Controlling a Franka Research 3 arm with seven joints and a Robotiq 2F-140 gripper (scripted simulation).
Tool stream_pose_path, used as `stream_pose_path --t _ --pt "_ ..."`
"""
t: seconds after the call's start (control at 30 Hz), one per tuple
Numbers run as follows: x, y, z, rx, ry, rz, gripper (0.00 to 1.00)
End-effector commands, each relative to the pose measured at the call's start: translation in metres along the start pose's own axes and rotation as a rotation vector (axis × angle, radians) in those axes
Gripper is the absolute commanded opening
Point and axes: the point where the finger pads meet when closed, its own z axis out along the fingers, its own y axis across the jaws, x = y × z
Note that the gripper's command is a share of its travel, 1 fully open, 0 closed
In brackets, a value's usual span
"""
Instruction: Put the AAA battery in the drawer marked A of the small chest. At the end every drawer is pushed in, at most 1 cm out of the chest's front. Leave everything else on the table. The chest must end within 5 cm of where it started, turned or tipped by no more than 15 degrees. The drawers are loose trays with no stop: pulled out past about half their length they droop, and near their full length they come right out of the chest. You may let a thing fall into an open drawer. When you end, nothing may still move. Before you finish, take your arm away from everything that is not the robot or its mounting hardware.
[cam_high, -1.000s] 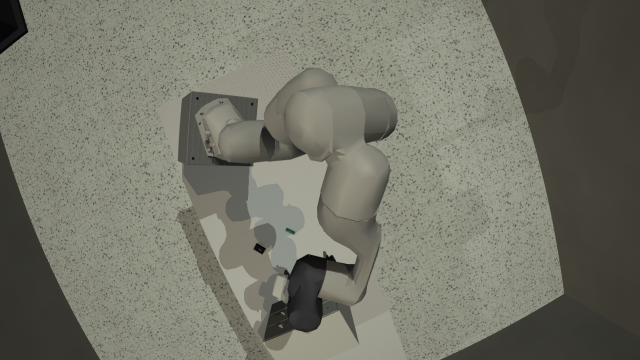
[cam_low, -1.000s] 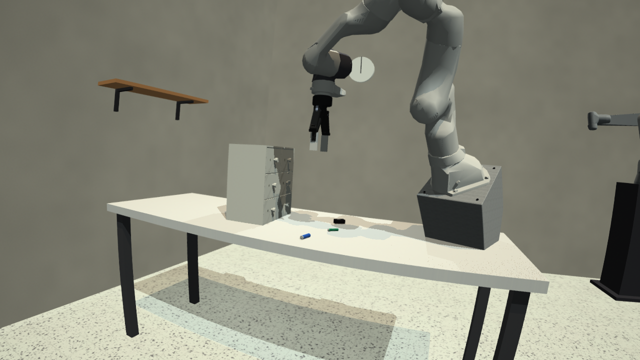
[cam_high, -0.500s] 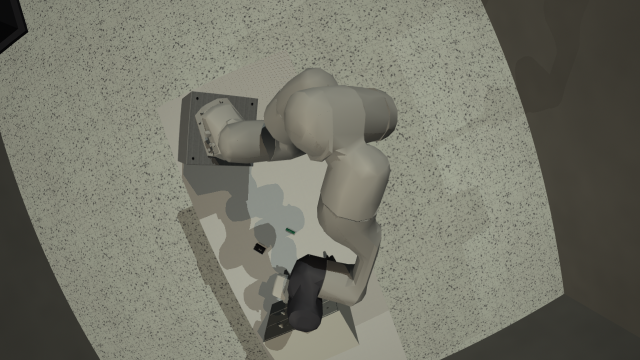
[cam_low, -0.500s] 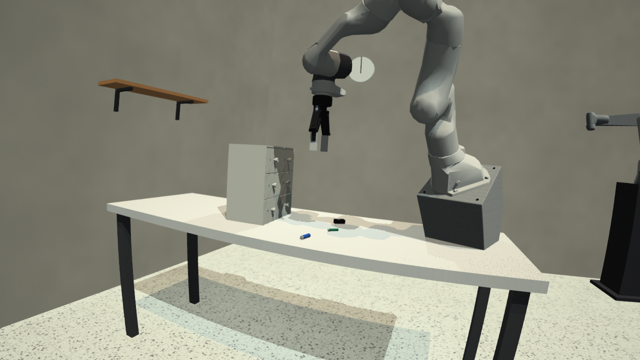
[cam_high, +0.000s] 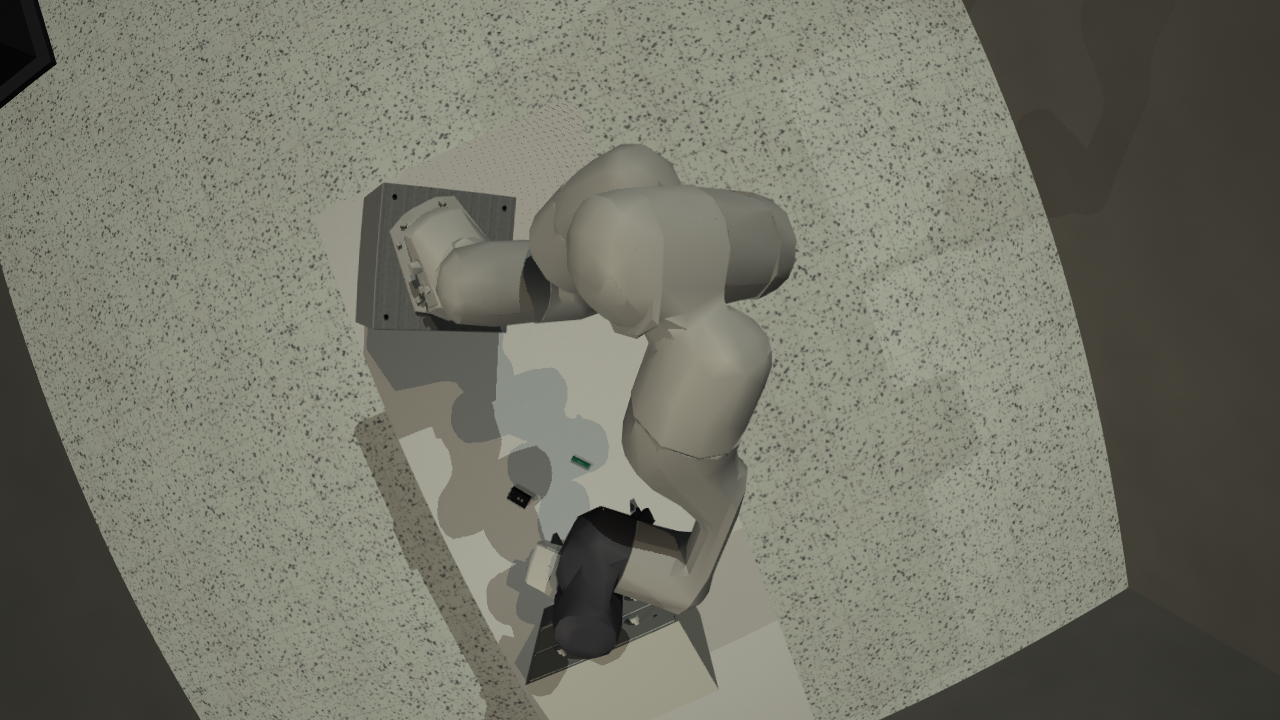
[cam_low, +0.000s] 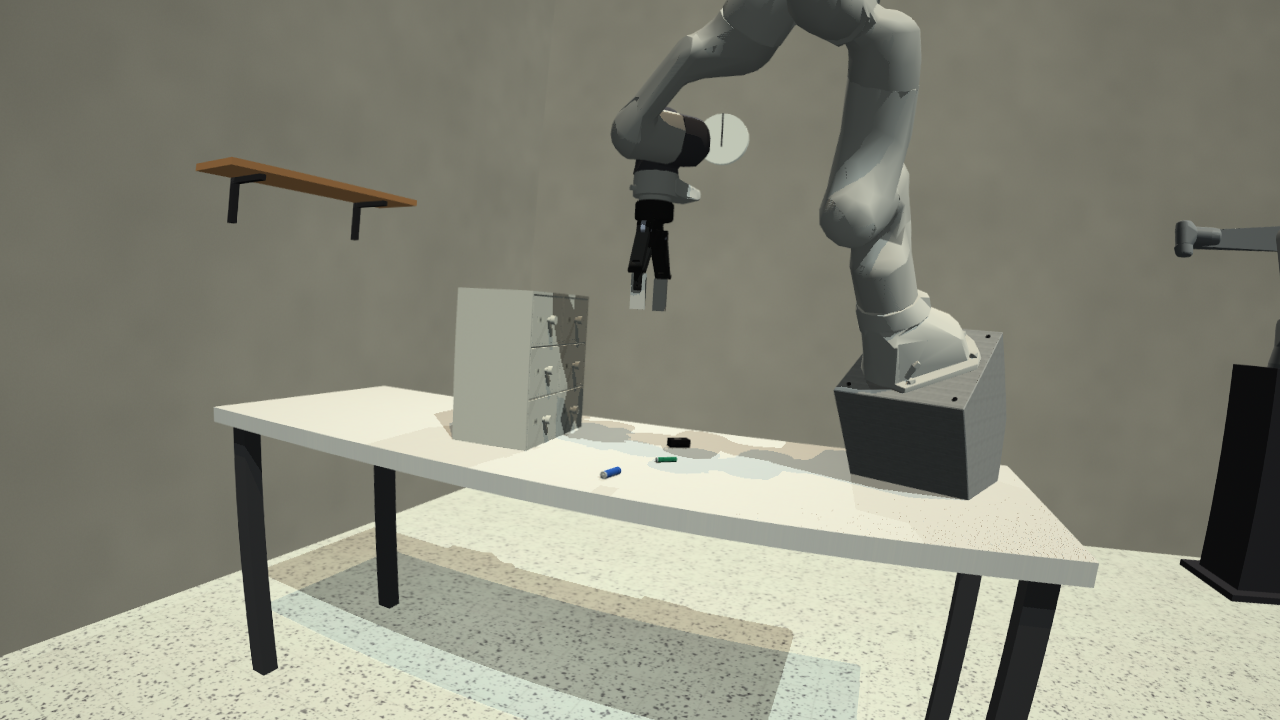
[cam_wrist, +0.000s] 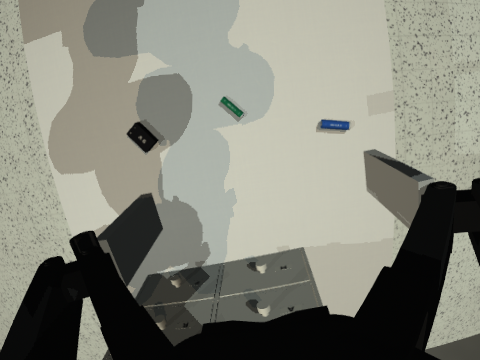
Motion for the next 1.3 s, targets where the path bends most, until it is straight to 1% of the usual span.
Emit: stream_pose_path --t 0.0,0.33,0.63,0.77,0.87,0.93,1.1,1.17,1.27 --pt "0.001 -0.012 0.003 0.005 -0.011 -0.027 1.00" --pt "0.011 -0.034 0.013 0.005 -0.009 -0.025 1.00" --pt "0.012 -0.035 0.014 0.005 -0.010 -0.025 1.00" --pt "0.011 -0.035 0.015 0.004 -0.021 -0.025 1.00" --pt "0.008 -0.035 0.018 0.004 -0.047 -0.025 1.00" --pt "0.006 -0.035 0.020 0.004 -0.074 -0.025 1.00" --pt "-0.004 -0.035 0.029 0.002 -0.169 -0.026 1.00" --pt "-0.004 -0.035 0.029 0.002 -0.169 -0.026 1.00" --pt "-0.010 -0.035 0.036 0.001 -0.236 -0.026 1.00"
